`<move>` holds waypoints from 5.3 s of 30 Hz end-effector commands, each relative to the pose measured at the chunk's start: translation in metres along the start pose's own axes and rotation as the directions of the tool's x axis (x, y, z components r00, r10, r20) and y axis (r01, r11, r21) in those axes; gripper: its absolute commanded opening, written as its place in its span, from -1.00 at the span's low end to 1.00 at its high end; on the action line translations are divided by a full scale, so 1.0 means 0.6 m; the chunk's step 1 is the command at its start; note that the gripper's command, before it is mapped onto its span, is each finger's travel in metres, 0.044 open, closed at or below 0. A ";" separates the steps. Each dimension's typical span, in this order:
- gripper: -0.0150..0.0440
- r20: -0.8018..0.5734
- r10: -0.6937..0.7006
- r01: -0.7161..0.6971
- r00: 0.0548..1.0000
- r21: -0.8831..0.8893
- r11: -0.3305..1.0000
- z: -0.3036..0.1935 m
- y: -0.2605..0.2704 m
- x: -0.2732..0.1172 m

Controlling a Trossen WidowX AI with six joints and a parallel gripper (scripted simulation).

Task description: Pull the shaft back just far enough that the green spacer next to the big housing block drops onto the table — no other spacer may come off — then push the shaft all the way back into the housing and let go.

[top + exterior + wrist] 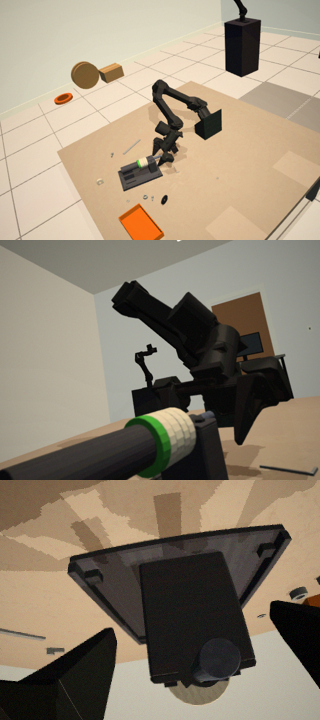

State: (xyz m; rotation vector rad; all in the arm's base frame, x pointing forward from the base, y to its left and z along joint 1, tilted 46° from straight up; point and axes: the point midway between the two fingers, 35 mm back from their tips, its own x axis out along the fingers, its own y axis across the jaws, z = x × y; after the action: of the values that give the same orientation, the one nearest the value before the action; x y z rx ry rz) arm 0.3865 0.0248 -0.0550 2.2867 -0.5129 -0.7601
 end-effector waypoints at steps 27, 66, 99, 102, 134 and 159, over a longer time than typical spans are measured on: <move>-0.33 0.000 0.000 0.000 1.000 0.000 1.000 0.000 -0.001 0.001; -0.49 -0.003 -0.005 0.005 1.000 -0.003 1.000 0.020 -0.001 -0.018; -0.49 -0.003 -0.005 0.005 1.000 -0.003 1.000 0.023 -0.001 -0.022; -0.49 -0.003 -0.005 0.005 1.000 -0.003 1.000 0.024 -0.001 -0.022; -0.49 -0.003 -0.005 0.005 1.000 -0.003 1.000 0.027 -0.001 -0.025; -0.49 -0.003 -0.005 0.005 1.000 -0.003 1.000 0.030 -0.001 -0.028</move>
State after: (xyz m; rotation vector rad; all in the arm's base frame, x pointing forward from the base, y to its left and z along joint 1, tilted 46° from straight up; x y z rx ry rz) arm 0.3632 0.0257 -0.0601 2.2838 -0.5002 -0.7607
